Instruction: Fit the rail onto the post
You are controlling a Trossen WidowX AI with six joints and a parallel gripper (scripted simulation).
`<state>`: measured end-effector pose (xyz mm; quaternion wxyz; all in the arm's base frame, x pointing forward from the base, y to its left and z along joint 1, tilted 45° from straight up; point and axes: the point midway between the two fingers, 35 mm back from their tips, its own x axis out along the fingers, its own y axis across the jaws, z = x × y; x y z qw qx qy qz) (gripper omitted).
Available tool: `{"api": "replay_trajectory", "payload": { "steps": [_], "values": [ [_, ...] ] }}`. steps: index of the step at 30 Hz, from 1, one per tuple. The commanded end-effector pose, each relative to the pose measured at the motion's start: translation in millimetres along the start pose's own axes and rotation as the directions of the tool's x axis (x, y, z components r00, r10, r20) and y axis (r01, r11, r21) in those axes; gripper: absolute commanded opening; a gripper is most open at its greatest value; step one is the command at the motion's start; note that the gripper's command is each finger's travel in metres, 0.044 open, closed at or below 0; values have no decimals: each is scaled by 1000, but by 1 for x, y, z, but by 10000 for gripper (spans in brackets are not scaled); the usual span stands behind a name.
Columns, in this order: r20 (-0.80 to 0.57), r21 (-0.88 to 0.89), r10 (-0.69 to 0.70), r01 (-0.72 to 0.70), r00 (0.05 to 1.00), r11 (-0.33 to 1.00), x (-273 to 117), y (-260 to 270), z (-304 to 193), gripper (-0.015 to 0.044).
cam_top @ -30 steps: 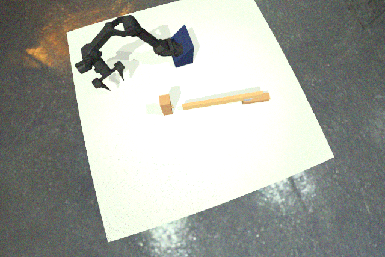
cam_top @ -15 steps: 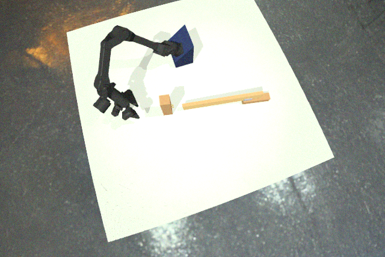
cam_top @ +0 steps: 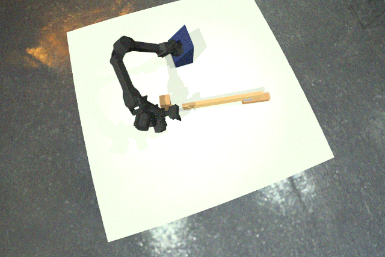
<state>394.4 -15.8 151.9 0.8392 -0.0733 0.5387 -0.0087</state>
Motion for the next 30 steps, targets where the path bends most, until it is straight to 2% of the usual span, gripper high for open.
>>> {"api": "replay_trajectory", "payload": {
  "steps": [1, 5, 8, 11, 12, 30],
  "values": [
    [-115, -285, -55, 20, 992, 958, 30, 39, -15, 440],
    [-262, -664, -216, -13, 940, 747, 65, 87, -52, 440],
    [-300, -885, -385, -105, 873, 454, 84, 118, -84, 440],
    [-252, -967, -550, -234, 796, 105, 96, 144, -114, 440],
    [-235, -965, -577, -259, 782, 41, 97, 148, -118, 440],
    [-228, -963, -585, -268, 778, 20, 106, 141, -123, 440]
  ]
}}
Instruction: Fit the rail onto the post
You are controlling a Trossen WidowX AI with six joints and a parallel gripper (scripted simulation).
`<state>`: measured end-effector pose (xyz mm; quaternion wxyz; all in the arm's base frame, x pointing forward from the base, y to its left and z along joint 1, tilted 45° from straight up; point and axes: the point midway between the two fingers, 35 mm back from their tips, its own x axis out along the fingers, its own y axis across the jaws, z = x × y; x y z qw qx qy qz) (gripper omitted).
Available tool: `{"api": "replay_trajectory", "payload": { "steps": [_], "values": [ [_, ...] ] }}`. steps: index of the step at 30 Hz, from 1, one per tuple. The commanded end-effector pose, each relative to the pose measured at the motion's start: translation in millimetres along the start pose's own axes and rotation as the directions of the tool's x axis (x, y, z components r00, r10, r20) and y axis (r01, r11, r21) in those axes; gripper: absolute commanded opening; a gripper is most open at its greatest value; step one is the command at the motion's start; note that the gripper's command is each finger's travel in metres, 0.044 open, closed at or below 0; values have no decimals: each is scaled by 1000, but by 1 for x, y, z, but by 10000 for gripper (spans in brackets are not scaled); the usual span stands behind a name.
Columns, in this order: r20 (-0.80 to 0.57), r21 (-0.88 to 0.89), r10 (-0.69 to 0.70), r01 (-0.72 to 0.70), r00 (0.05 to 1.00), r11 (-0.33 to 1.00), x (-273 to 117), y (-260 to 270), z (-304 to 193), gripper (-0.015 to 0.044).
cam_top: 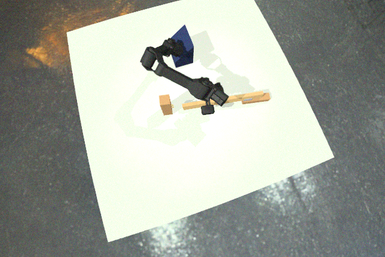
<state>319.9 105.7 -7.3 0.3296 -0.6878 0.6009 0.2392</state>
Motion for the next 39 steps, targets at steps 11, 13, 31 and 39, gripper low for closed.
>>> {"api": "replay_trajectory", "payload": {
  "steps": [11, 13, 31, 39],
  "values": [
    [-11, -11, 7, -7, 1000, 1000, 26, 2, -1, 440],
    [-12, -11, 7, -7, 1000, 1000, 29, 2, -1, 440],
    [-14, -10, 6, -6, 1000, 1000, 58, 3, -3, 440],
    [-16, -10, 5, -5, 1000, 1000, 66, 4, -3, 414]
  ]
}}
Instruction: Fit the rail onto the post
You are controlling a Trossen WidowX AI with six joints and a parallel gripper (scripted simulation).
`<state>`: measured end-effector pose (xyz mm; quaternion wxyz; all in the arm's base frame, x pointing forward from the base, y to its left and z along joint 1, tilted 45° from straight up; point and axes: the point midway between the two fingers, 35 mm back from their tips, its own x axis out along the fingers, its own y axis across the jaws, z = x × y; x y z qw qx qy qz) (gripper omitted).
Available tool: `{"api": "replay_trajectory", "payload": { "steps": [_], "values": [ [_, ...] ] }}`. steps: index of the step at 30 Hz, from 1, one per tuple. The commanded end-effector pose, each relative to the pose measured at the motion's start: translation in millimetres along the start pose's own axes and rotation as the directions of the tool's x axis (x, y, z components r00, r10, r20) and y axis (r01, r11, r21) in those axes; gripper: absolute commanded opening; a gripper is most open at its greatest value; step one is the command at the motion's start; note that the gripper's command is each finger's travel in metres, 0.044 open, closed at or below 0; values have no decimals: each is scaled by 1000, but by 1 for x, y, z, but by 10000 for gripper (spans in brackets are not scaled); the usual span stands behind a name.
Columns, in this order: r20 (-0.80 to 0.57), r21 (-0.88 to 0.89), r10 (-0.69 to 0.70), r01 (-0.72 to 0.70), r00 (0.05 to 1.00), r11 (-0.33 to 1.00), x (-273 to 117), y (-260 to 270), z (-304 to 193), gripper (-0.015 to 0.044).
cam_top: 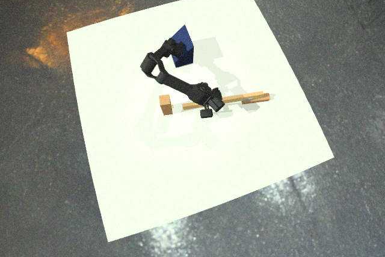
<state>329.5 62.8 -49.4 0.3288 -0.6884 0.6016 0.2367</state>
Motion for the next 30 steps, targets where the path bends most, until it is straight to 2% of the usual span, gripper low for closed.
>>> {"api": "replay_trajectory", "payload": {
  "steps": [1, 13, 20, 21, 30],
  "values": [
    [-11, -12, 6, -6, 1000, 1000, 5, 4, 0, 387],
    [-11, -12, 6, -6, 1000, 1000, 5, 4, 0, 72],
    [-11, -12, 6, -6, 1000, 1000, 5, 4, 0, 26],
    [-11, -12, 6, -6, 1000, 1000, 5, 4, 0, 0],
    [-11, -12, 6, -6, 1000, 1000, 5, 4, 0, 0]
  ]
}}
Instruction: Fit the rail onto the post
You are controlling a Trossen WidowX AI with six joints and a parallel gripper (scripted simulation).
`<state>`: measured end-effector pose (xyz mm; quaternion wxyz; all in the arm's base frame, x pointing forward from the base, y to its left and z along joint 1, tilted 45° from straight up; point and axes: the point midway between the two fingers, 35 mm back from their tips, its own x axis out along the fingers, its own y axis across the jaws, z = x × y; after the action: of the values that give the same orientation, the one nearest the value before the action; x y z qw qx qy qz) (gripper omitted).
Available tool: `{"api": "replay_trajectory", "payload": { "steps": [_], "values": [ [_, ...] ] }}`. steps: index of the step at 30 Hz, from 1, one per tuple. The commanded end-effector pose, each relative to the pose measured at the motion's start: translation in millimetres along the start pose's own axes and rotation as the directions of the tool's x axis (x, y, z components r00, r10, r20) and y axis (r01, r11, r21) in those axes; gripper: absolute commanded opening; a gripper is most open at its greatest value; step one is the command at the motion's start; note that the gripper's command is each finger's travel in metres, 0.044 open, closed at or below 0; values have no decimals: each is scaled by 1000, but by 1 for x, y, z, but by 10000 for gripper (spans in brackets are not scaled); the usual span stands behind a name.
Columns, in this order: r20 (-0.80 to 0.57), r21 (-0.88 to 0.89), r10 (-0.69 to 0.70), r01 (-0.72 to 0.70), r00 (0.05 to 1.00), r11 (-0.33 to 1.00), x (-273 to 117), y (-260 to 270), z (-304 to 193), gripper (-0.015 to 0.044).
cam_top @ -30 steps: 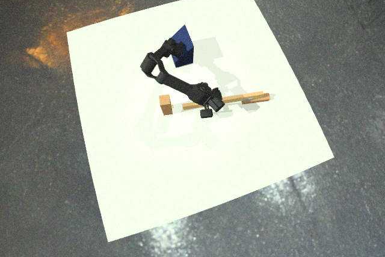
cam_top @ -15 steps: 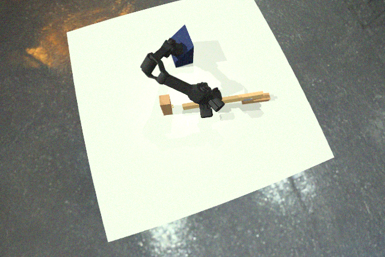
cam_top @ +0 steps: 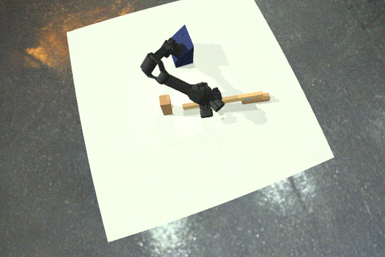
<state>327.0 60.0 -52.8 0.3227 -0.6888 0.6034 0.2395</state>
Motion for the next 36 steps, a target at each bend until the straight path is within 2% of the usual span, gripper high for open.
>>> {"api": "replay_trajectory", "payload": {
  "steps": [1, 36],
  "values": [
    [-6, -1, -1, 1, 1000, 1000, 1, 1, 0, 0],
    [-5, -1, -1, 1, 1000, 1000, -17, -3, 0, 0]
  ]
}}
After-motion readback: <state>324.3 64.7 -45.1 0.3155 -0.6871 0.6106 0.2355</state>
